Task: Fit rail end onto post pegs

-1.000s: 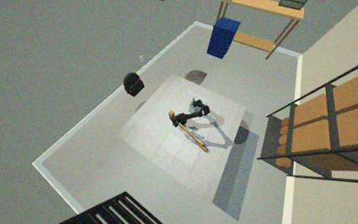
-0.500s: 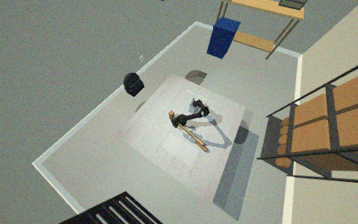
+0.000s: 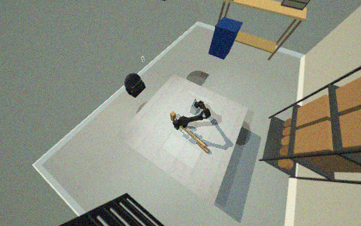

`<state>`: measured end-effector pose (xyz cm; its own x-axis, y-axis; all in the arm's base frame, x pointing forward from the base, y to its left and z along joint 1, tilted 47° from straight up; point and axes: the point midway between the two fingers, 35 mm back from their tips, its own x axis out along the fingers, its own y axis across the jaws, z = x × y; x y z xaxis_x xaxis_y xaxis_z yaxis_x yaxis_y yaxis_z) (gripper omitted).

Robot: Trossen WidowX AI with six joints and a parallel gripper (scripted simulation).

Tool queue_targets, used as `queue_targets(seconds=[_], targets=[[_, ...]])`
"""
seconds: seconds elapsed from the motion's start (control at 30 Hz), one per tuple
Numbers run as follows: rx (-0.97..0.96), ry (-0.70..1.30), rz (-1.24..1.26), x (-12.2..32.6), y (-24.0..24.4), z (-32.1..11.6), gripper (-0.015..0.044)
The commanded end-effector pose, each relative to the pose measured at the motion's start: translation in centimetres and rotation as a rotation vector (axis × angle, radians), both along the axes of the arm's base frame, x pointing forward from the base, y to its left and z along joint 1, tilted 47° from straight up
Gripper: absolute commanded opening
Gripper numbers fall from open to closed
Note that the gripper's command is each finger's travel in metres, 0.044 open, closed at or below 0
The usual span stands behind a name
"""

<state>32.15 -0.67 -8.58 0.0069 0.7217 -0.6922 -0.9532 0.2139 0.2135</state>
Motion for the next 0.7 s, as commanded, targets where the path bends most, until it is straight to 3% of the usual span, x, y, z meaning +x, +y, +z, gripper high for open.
queue_targets(seconds=[0.0, 0.47, 0.67], targets=[[0.007, 0.009, -0.006, -0.2, 0.6, -0.5, 0.044], [0.01, 0.009, -0.005, -0.4, 2.1, -1.8, 0.044], [0.01, 0.009, -0.005, -0.4, 2.1, -1.8, 0.0282]])
